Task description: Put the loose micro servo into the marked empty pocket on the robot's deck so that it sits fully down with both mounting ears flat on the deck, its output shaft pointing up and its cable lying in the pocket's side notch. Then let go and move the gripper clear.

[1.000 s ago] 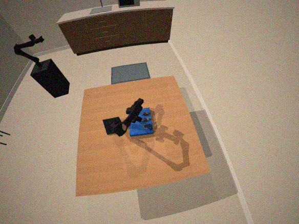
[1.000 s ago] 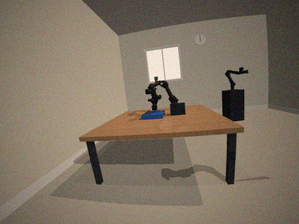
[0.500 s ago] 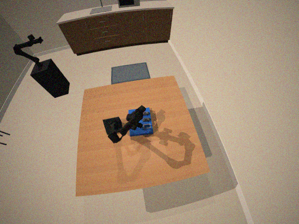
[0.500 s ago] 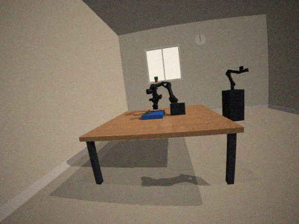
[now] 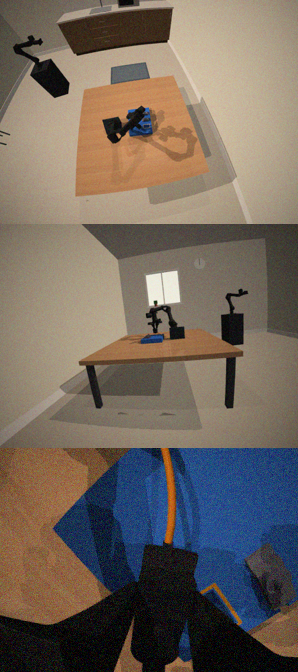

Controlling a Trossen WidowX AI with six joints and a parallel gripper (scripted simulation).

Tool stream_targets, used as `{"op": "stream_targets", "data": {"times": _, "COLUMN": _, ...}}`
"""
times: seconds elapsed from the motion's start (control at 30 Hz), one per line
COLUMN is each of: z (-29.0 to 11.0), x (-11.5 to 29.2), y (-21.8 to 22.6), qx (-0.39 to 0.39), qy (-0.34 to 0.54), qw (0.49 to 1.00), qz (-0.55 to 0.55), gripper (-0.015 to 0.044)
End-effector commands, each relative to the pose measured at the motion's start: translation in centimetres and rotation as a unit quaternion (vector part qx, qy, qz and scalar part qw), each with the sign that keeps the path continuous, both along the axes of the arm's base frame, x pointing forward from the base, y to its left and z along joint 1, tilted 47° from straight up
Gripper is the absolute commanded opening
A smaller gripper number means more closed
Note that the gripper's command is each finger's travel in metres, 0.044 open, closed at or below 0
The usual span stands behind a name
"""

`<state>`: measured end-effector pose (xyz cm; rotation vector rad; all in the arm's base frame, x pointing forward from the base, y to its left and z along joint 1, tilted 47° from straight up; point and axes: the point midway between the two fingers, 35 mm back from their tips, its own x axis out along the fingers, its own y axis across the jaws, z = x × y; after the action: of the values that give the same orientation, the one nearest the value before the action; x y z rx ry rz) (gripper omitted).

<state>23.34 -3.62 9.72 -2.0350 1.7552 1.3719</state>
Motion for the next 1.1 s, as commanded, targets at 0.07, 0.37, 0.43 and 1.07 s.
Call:
{"op": "stream_targets", "data": {"times": 0.07, "z": 0.18, "x": 0.0, "y": -0.06, "qx": -0.01, "qy": -0.075, "qw": 0.995, "qz": -0.067, "gripper": 0.0}}
{"op": "stream_targets", "data": {"times": 0.37, "z": 0.18, "x": 0.0, "y": -0.06, "qx": -0.023, "qy": -0.186, "qw": 0.967, "qz": -0.171, "gripper": 0.0}}
{"op": "stream_targets", "data": {"times": 0.43, "z": 0.18, "x": 0.0, "y": -0.06, "qx": -0.026, "qy": -0.21, "qw": 0.958, "qz": -0.193, "gripper": 0.0}}
{"op": "stream_targets", "data": {"times": 1.07, "z": 0.19, "x": 0.0, "y": -0.06, "qx": -0.05, "qy": -0.422, "qw": 0.815, "qz": -0.393, "gripper": 0.0}}
